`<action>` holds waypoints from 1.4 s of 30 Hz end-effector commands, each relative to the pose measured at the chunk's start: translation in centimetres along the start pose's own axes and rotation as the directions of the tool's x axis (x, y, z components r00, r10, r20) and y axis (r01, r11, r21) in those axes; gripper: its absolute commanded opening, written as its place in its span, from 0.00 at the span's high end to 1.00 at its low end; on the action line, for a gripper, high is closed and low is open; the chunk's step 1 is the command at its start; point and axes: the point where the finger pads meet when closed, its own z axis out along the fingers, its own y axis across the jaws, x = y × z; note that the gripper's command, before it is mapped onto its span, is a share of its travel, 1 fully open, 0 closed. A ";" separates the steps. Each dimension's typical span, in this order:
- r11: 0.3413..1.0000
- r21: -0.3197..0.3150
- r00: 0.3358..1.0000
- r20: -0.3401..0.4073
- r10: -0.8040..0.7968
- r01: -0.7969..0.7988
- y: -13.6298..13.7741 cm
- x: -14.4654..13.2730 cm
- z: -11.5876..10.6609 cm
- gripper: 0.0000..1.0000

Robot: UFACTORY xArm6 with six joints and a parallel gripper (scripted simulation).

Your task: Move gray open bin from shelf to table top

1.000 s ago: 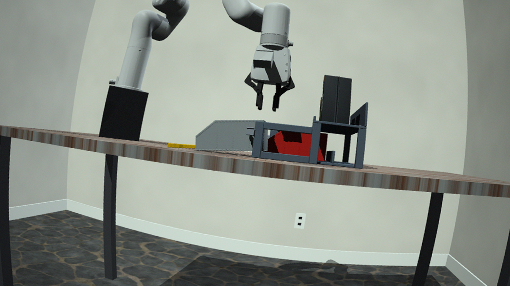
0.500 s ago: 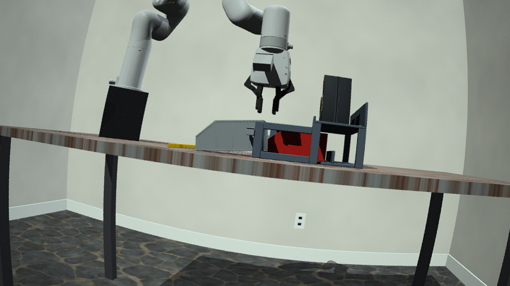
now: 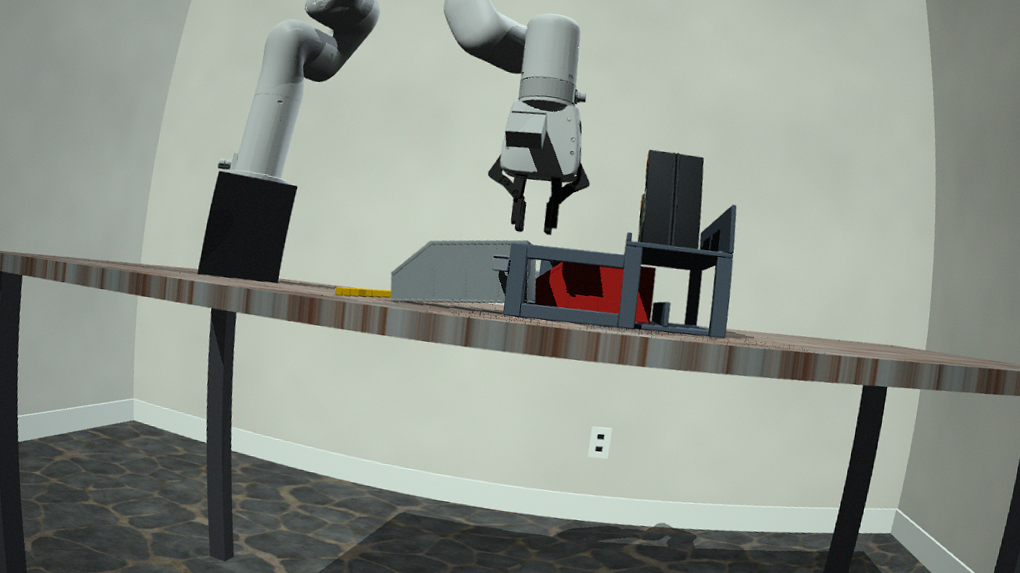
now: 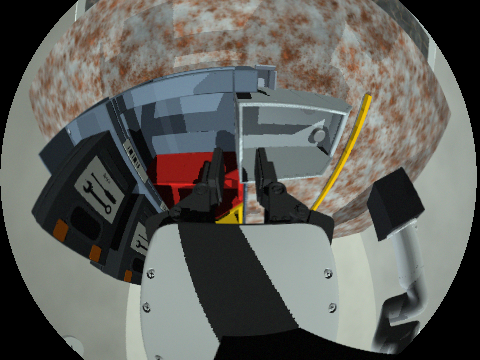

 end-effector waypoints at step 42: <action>1.000 0.003 1.000 -0.001 0.000 0.000 -0.1 0.1 2.3 0.67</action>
